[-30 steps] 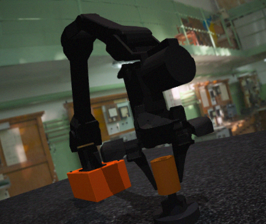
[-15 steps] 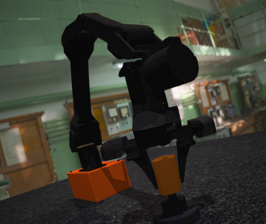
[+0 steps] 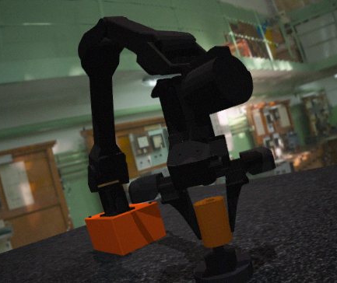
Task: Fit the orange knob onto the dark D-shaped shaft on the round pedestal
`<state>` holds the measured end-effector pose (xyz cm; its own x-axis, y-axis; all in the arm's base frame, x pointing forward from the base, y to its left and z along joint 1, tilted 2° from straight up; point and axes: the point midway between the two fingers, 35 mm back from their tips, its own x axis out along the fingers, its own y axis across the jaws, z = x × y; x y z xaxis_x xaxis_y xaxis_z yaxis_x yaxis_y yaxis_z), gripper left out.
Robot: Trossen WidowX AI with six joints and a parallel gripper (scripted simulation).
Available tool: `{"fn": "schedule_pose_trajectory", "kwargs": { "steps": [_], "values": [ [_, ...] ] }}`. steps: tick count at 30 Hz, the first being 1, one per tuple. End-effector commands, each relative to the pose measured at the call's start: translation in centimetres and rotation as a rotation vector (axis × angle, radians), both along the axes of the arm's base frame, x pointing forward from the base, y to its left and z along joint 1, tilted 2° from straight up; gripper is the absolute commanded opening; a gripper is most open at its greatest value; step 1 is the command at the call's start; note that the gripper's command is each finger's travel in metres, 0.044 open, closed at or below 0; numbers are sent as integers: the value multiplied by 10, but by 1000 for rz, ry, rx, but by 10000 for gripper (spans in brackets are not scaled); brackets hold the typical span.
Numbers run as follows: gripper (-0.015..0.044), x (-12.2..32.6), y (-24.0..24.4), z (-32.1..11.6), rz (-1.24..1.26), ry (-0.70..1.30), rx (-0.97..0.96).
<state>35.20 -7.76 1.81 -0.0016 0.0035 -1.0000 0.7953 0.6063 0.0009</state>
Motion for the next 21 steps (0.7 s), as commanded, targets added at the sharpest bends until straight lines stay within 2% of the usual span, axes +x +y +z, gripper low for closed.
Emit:
{"fn": "schedule_pose_trajectory", "kwargs": {
  "steps": [1, 7, 12, 21],
  "values": [
    [0, 1, -1, 3, -6, -7, -3],
    [0, 0, 0, 5, -32, -7, -3],
    [0, -2, 0, 6, -205, -7, -2],
    [0, -6, 1, -1, -216, -6, -2]
  ]
}}
